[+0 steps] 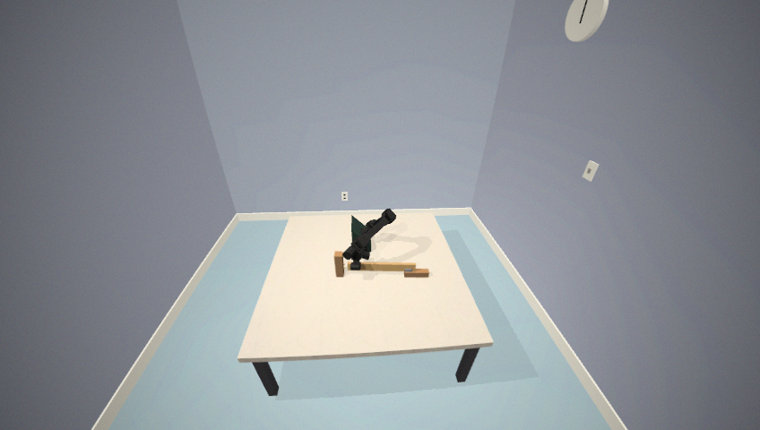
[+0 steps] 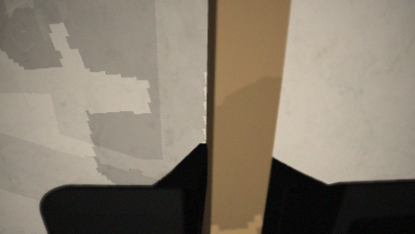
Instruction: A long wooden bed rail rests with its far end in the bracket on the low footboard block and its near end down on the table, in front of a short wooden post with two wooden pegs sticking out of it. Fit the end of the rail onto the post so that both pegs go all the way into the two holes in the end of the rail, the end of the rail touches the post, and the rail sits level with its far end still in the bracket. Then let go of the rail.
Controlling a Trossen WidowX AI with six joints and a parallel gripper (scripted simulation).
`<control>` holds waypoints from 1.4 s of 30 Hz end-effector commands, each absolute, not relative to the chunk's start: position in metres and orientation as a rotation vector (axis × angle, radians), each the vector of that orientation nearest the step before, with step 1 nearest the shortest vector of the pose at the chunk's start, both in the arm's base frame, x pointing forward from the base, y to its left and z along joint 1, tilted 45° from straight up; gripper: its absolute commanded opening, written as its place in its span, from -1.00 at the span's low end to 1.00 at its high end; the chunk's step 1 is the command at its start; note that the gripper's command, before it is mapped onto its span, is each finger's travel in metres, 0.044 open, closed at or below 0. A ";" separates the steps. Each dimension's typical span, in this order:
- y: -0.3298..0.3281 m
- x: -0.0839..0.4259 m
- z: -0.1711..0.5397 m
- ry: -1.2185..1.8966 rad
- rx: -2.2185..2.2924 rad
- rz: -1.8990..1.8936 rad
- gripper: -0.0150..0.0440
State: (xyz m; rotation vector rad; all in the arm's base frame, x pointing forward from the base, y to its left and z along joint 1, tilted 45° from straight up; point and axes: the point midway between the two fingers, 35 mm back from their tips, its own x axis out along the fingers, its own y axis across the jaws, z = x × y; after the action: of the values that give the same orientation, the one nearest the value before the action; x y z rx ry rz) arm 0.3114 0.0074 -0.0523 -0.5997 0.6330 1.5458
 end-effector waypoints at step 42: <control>-0.005 0.312 -0.062 0.635 -0.604 1.541 -0.49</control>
State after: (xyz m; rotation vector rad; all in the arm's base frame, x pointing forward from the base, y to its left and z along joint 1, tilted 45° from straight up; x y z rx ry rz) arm 0.3115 -0.0019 -0.0611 -0.6001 0.6333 1.5455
